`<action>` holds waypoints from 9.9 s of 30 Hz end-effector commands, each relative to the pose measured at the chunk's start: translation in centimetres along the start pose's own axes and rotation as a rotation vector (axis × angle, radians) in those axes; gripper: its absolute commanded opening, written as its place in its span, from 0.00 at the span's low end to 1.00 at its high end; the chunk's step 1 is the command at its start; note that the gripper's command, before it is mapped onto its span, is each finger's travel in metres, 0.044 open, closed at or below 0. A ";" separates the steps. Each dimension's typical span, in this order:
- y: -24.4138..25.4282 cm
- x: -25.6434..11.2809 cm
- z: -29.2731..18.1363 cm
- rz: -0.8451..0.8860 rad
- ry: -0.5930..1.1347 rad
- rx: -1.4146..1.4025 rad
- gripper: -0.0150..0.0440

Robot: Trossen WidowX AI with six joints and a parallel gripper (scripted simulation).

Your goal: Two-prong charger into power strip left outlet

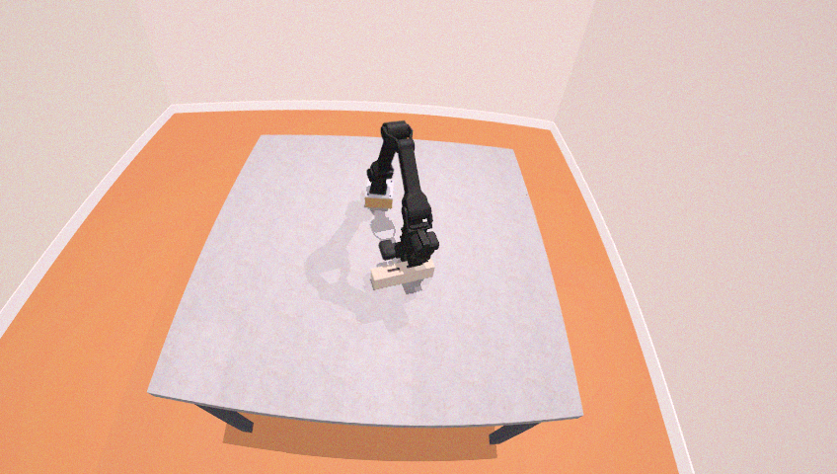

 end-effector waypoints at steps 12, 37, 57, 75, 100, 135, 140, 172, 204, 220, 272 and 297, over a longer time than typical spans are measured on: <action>0.0 -0.3 0.2 0.004 -0.010 0.003 0.25; 0.0 0.0 0.3 0.004 -0.010 0.003 0.25; -0.1 -0.3 1.1 0.004 -0.011 0.003 0.25; -0.1 -0.6 1.7 0.004 -0.012 0.003 0.25; -0.2 -0.7 2.4 0.004 -0.012 0.003 0.25; -0.2 -0.4 2.3 0.004 -0.012 0.003 0.25; -0.2 -0.4 2.3 0.004 -0.012 0.003 0.25; -0.1 -0.1 1.9 0.004 -0.012 0.003 0.25; -0.1 0.0 1.1 0.005 0.025 0.003 0.25; -0.1 0.0 1.1 0.005 0.025 0.003 0.97; 0.0 0.1 -0.4 0.004 -0.009 0.003 1.00; 0.1 0.1 -1.6 0.004 -0.009 0.003 1.00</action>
Point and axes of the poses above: the point midway between the two fingers, 35 mm back from their tips, its own x axis out along the fingers, its own y axis across the jaws, z = x × y, the point moved 7 cm from there along -x, back along the fingers, and after that the axes turned 6 degrees about -x, right-handed, at the moved point
